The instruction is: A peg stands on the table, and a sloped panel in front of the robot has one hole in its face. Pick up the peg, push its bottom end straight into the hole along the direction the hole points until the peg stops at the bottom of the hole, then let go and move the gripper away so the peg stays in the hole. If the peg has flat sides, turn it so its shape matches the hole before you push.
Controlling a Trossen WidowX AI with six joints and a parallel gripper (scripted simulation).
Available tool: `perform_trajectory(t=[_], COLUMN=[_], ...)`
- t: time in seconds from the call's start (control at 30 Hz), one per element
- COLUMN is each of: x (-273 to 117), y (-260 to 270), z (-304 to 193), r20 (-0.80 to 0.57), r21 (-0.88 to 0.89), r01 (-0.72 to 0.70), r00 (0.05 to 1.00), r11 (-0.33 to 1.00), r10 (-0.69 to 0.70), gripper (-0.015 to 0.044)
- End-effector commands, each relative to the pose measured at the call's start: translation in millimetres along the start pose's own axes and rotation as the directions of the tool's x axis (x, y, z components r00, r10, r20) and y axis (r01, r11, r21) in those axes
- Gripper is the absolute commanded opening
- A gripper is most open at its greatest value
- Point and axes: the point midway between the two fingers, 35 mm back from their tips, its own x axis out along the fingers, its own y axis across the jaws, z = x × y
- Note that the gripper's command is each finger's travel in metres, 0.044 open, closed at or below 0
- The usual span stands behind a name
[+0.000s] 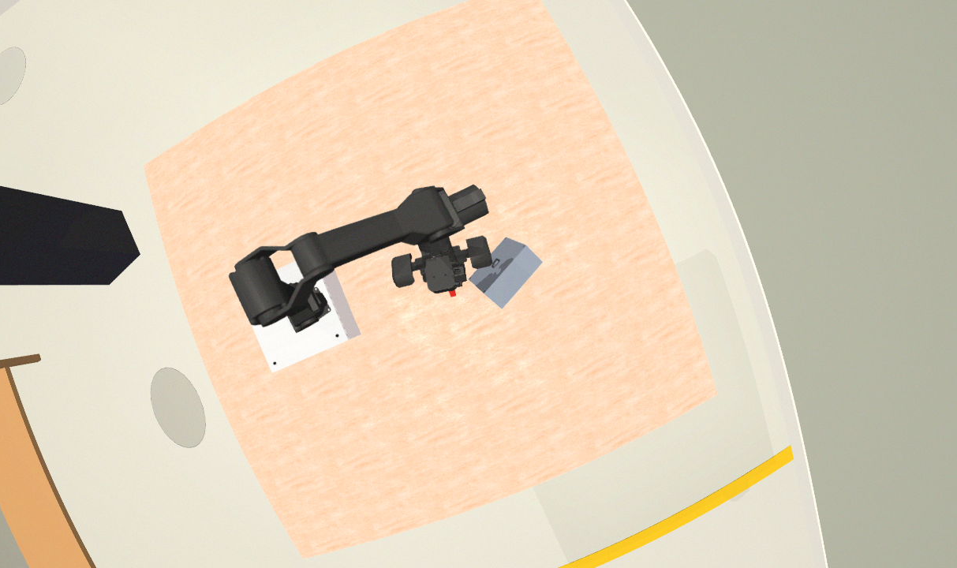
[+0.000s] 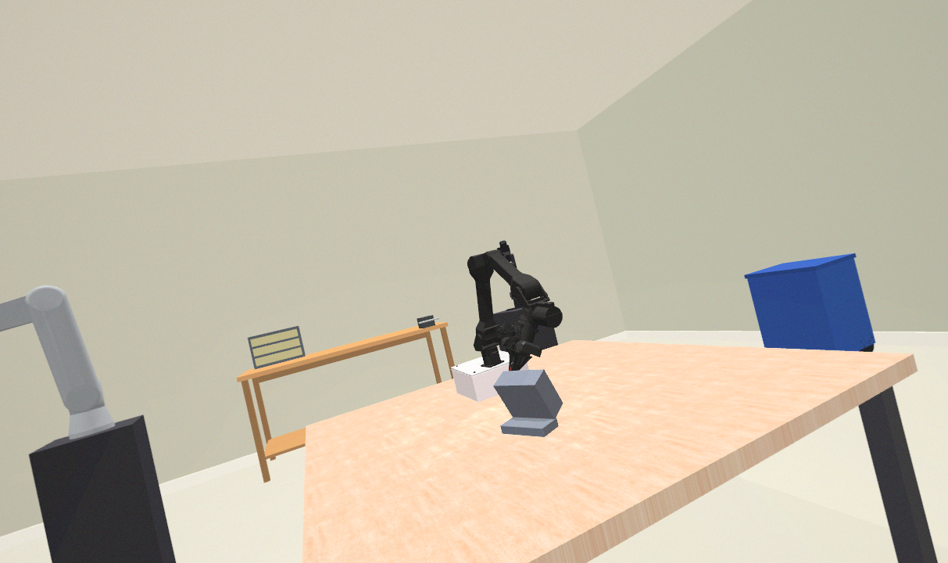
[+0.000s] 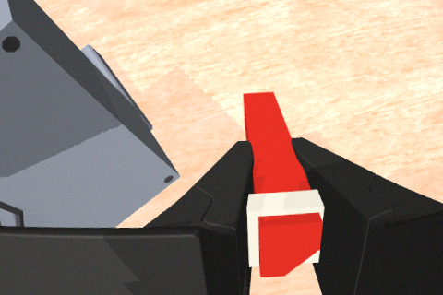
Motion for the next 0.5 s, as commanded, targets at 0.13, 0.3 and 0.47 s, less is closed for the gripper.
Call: perform_trajectory(t=[0.13,0.3,0.47], x=[-3.6,-6.6,-9.8], y=[2.4,4.0,5.6], z=[-5.6,-9.4,-13.3], r20=[0.050,0.077,0.103], r21=[-0.034,-0.057,-0.081], r01=[-0.022,-0.039,-0.055], r00=[0.998,0.996,0.993], r11=[0.999,0.998,0.995], r10=[0.024,0.043,0.063], gripper=[0.0000,0.0000,0.0000])
